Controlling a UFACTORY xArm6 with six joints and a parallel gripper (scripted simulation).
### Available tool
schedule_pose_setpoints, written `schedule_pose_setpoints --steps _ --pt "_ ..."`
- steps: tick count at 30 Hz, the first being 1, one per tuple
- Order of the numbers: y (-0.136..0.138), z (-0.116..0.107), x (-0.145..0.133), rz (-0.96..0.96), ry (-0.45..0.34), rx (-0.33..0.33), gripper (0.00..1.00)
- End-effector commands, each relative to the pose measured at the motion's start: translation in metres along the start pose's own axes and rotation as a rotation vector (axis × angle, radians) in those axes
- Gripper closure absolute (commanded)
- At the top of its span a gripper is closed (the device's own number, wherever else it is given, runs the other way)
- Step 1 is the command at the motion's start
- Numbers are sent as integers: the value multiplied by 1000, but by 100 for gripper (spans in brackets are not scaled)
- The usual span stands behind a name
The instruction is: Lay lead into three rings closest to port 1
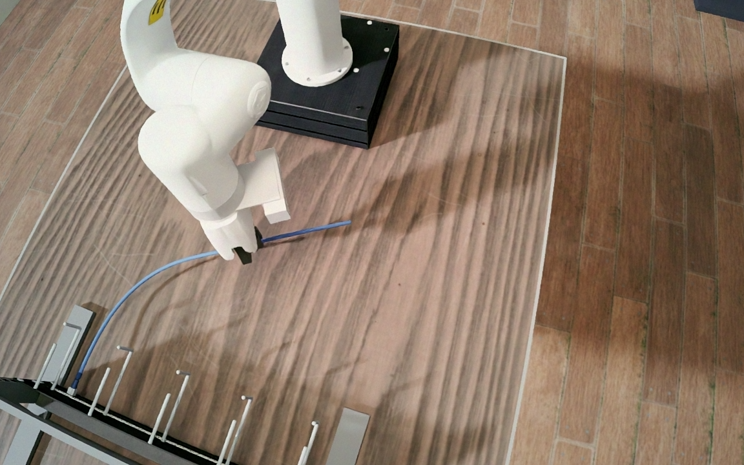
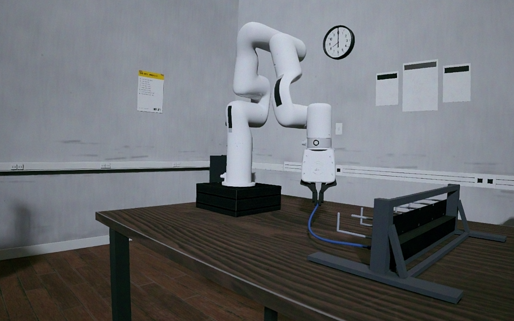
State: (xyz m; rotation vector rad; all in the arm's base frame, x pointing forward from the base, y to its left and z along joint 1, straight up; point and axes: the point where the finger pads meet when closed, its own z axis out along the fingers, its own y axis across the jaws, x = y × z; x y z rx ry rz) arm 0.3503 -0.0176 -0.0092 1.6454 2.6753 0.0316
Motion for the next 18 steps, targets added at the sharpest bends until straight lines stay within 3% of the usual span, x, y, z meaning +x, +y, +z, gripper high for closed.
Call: schedule_pose_setpoints --steps 1,5,7,8,18 --pt "40 -13 -3 90 -7 19 100" --pt "72 -25 -5 157 -7 18 100" --pt "72 -25 -5 157 -7 18 100" --pt "94 -34 -6 205 -8 18 100" --pt "168 -62 -10 362 -9 18 100"
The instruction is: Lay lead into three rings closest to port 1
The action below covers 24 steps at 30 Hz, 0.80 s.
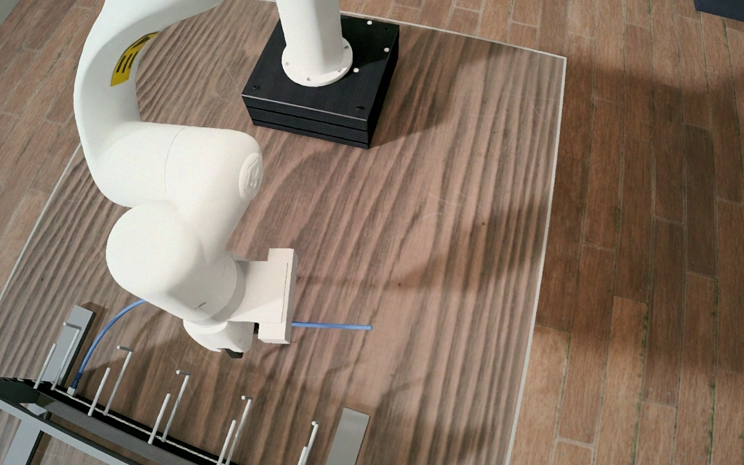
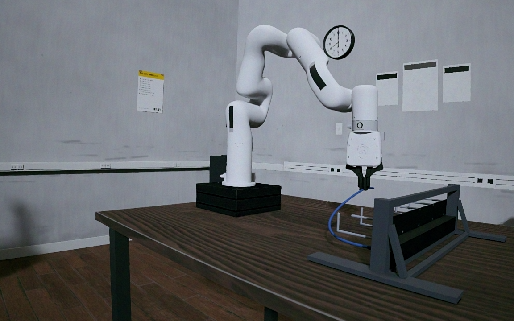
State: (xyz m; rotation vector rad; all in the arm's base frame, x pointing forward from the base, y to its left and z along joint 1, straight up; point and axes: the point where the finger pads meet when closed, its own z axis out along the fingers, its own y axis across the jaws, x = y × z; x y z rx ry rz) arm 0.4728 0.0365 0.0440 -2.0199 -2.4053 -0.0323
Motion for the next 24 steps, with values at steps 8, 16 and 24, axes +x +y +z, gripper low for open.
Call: schedule_pose_setpoints --steps 8,16,24 --pt "90 -33 21 193 -12 17 100" --pt "128 -48 31 280 -12 16 100" --pt "129 -48 31 282 -12 16 100"
